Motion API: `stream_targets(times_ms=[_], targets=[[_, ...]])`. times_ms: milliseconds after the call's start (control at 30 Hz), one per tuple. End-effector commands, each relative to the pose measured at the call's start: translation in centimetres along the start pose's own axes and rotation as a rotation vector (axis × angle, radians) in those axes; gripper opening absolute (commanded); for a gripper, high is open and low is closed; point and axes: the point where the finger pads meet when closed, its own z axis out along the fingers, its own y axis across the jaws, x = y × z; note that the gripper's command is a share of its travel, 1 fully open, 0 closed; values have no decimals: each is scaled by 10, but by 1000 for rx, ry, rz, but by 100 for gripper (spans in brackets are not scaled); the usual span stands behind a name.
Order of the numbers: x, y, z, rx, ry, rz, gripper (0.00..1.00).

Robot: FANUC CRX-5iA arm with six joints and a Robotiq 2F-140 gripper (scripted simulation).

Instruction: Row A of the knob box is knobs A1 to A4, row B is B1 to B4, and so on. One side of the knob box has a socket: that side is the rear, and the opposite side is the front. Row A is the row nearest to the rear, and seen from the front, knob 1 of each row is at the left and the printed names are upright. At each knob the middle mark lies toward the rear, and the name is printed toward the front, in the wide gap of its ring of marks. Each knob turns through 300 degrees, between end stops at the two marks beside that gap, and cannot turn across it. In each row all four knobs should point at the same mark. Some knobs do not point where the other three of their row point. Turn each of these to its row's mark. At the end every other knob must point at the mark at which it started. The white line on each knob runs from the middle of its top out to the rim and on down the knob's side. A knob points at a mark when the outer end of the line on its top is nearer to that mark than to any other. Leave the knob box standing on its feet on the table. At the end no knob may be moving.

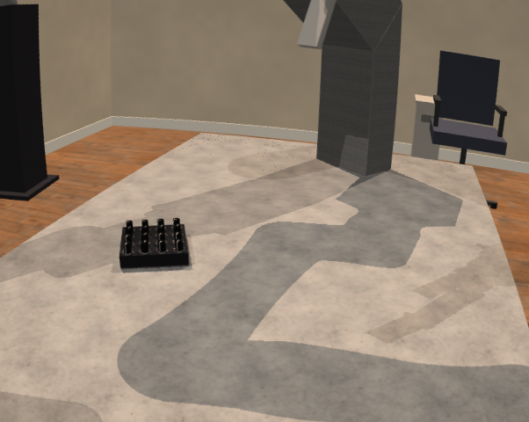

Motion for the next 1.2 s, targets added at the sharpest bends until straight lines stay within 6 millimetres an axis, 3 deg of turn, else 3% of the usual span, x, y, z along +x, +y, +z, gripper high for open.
stream_targets(times_ms=[0,167,433,500,600,1000,1067,1100,1167], targets=[[0,0,0,0,1,2,100],[-4,3,15,-3,4,82,100],[-26,7,66,-1,17,373,100],[-26,7,66,-1,17,373,100],[-39,6,90,6,21,514,100],[-78,-8,143,44,14,847,100],[-78,-8,143,44,14,847,100],[-91,-14,156,58,7,935,100],[-95,-16,160,63,3,966,100]])
